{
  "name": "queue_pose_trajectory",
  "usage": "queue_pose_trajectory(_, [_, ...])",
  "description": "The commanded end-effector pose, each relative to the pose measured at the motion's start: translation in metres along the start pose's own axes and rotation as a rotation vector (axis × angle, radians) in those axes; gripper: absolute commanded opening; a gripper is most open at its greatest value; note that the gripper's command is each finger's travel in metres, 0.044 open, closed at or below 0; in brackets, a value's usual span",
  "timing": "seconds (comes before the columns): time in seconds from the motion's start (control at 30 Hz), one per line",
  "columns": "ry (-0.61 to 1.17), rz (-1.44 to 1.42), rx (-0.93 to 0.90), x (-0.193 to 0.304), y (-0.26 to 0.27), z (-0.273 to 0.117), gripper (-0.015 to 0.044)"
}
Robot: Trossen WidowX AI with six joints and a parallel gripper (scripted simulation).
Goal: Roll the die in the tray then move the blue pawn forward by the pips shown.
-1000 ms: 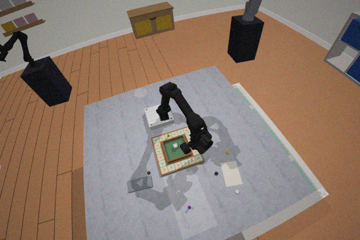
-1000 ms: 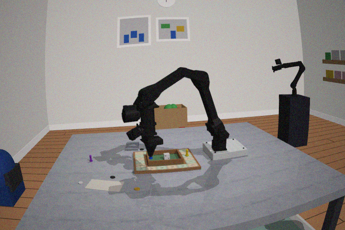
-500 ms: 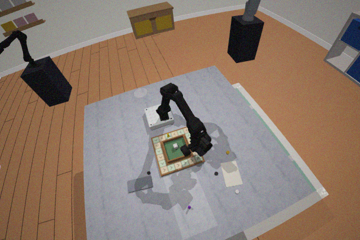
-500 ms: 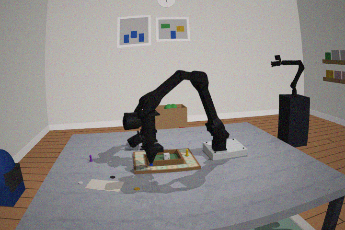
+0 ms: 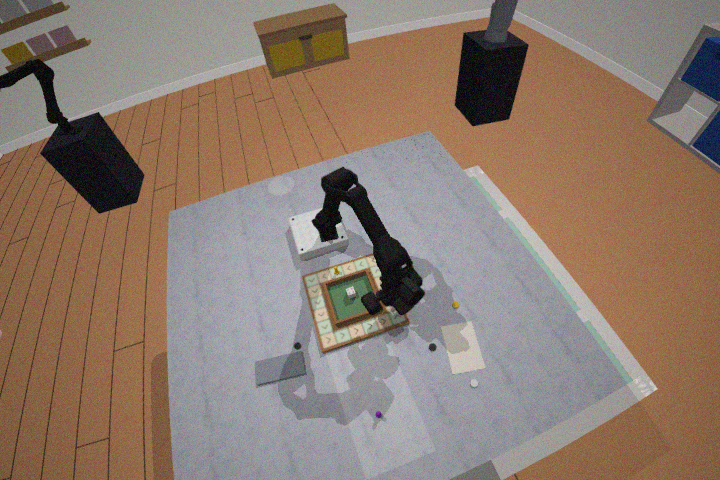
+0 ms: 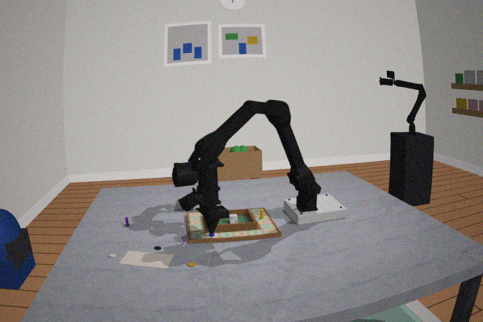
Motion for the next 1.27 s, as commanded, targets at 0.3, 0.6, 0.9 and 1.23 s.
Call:
queue_pose_trajectory(0.3, [0.005,0.003,0.002,-0.002,0.0,-0.025,0.0315])
queue_pose_trajectory(0.6, [0.013,0.023,0.005,0.014,-0.01,-0.064,0.044])
queue_pose_trajectory(0.9, [0.021,0.133,0.01,0.126,-0.05,-0.12,0.044])
queue_pose_trajectory(1.23, [0.009,0.145,0.012,0.129,-0.052,-0.124,0.044])
Point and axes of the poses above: the point midway between the two fingers, 35 mm back from their tips, its own z axis out along the fingers, its own y axis across the jaws, x = y × z, the point moved 1 cm from there along -z, back along the fingers, and after that the axes turned 3 degrees about -z, right-handed, at the moved point
